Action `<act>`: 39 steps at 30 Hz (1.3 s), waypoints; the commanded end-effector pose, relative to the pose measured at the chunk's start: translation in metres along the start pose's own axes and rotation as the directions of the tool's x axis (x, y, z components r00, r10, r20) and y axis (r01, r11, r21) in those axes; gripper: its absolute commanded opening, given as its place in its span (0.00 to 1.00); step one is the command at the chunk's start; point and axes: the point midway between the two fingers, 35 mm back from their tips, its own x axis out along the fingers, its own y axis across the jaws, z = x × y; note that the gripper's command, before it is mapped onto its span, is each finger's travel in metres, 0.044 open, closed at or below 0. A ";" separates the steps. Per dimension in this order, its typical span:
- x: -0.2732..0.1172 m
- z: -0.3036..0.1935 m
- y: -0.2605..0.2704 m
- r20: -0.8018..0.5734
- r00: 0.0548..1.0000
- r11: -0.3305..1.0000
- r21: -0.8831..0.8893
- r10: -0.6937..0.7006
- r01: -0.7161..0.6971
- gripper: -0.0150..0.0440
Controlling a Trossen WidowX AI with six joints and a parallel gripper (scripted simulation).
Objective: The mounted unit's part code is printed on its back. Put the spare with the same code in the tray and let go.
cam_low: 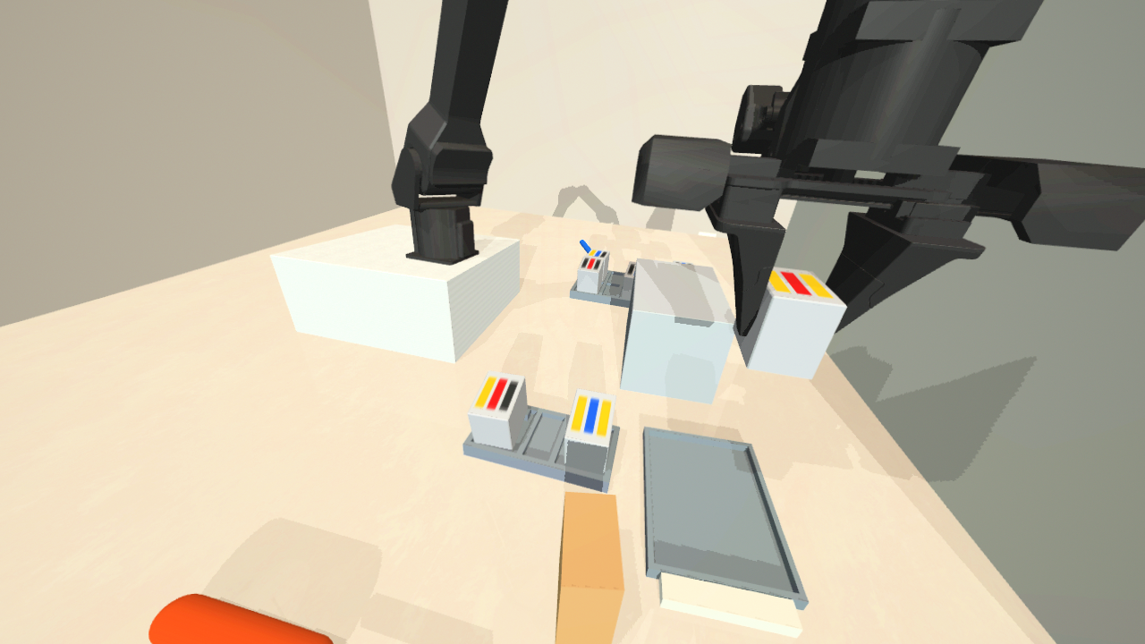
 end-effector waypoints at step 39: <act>0.049 -0.004 -0.004 -0.004 1.000 1.000 -0.003 0.002 -0.002 0.25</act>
